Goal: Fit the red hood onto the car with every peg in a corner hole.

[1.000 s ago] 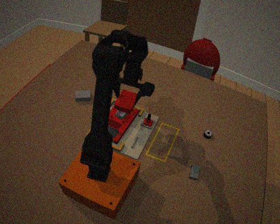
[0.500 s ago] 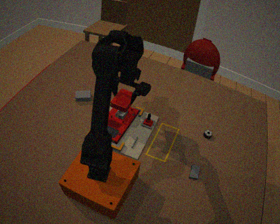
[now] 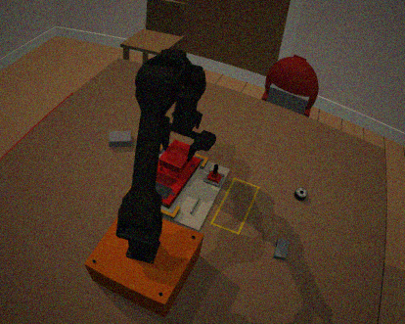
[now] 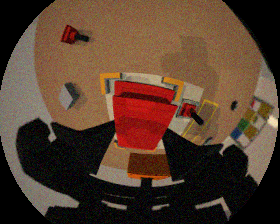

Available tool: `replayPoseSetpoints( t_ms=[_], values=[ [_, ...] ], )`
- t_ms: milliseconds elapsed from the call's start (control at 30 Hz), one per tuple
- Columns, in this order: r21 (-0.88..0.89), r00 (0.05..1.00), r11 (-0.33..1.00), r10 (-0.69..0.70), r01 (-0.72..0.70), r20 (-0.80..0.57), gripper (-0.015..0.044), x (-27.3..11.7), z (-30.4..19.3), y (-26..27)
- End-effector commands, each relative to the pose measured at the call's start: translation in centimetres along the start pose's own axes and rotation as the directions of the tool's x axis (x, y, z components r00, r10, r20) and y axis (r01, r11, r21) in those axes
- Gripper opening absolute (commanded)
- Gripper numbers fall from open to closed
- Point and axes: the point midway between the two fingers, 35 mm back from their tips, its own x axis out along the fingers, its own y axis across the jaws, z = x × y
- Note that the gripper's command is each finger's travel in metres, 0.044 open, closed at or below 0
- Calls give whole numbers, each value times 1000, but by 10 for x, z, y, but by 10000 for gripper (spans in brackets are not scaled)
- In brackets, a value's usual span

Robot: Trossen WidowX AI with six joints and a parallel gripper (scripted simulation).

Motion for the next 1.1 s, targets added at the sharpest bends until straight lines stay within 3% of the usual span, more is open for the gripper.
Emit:
replayPoseSetpoints(
  t_ms=[0,1067],
  values=[
    [5,1000,1000,5,-5,-2,0,1,-1,1],
    [5,1000,1000,5,-5,-2,0,5,0,1]
  ],
)
